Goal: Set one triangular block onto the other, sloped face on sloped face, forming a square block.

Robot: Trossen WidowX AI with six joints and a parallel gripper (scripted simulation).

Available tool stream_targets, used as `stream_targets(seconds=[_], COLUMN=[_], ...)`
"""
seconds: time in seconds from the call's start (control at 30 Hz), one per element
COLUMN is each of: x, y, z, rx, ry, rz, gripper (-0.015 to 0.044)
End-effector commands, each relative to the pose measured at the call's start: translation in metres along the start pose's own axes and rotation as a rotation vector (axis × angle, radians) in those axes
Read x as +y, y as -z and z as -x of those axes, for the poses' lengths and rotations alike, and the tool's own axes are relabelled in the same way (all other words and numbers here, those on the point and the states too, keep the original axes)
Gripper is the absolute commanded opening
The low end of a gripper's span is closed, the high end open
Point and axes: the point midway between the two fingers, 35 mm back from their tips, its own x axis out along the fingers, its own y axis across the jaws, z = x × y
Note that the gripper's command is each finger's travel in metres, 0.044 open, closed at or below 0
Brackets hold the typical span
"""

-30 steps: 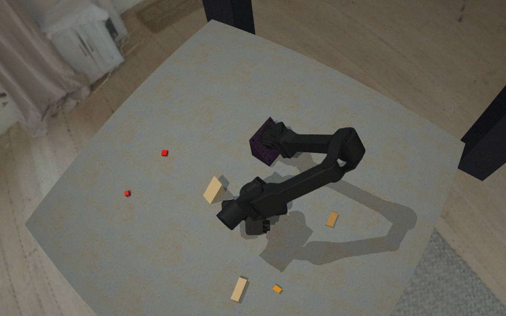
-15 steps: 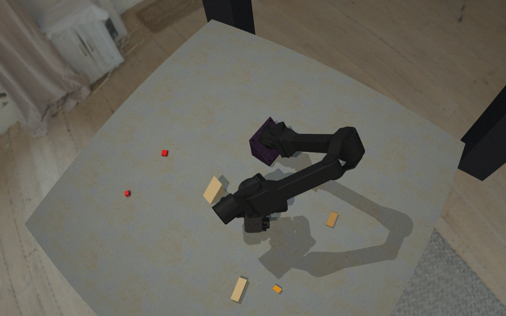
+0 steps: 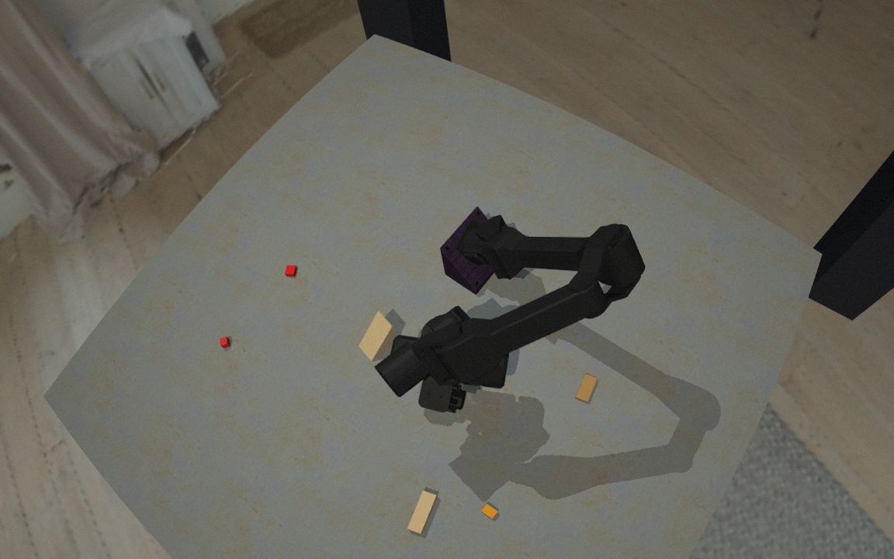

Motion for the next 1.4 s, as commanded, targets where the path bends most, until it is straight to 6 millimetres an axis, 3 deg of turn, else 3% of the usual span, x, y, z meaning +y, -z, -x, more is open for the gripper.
stream_targets(seconds=[0.0,1.37], x=[0.0001,0.0016], y=[-0.0003,-0.0014], z=[0.0000,0.0000], rx=[-0.002,-0.006], ry=[0.000,-0.003], rz=[-0.098,-1.172], gripper=[0.0000,0.0000])
